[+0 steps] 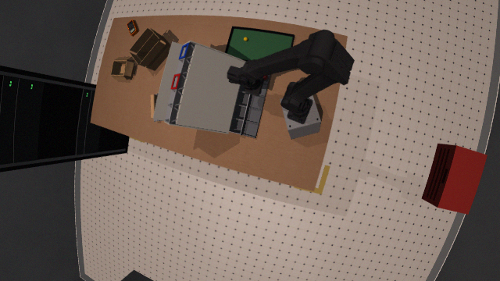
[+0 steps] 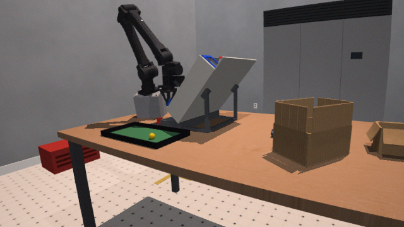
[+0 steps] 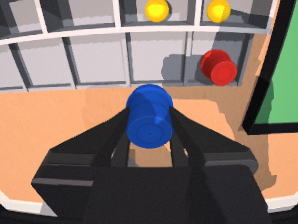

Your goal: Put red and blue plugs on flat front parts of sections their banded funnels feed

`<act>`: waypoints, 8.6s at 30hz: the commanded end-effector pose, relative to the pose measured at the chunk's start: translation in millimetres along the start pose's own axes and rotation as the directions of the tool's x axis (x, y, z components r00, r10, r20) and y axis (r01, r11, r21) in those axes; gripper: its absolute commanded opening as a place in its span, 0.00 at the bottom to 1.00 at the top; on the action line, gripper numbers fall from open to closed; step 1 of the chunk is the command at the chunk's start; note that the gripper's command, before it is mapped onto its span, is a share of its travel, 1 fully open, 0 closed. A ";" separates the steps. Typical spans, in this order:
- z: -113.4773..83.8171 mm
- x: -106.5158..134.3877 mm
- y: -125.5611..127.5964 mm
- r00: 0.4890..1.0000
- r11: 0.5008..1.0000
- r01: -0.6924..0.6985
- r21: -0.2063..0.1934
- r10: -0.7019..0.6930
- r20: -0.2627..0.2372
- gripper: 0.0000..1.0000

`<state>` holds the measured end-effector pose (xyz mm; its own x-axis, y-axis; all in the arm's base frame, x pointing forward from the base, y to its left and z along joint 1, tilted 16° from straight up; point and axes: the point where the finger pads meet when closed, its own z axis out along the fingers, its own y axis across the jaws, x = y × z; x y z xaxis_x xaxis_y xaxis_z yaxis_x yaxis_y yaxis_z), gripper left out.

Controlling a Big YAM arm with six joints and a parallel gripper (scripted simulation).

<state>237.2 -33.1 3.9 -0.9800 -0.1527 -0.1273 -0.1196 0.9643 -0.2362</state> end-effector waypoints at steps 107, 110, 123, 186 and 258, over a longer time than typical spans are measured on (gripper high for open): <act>71.2 -8.4 -12.8 1.000 1.000 0.017 0.001 -0.017 0.014 0.00; 71.2 -8.4 -12.8 1.000 1.000 0.017 0.001 -0.017 0.014 0.00; 71.2 -8.4 -12.8 1.000 1.000 0.017 0.001 -0.017 0.014 0.00; 87.3 -9.2 -13.1 1.000 1.000 0.017 0.005 -0.018 0.026 0.00; 78.3 -6.5 -7.3 1.000 1.000 0.022 -0.002 -0.022 0.012 0.59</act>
<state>255.7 -60.6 -74.8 -0.9768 -0.1732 -0.1260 -0.1397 0.9611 -0.2384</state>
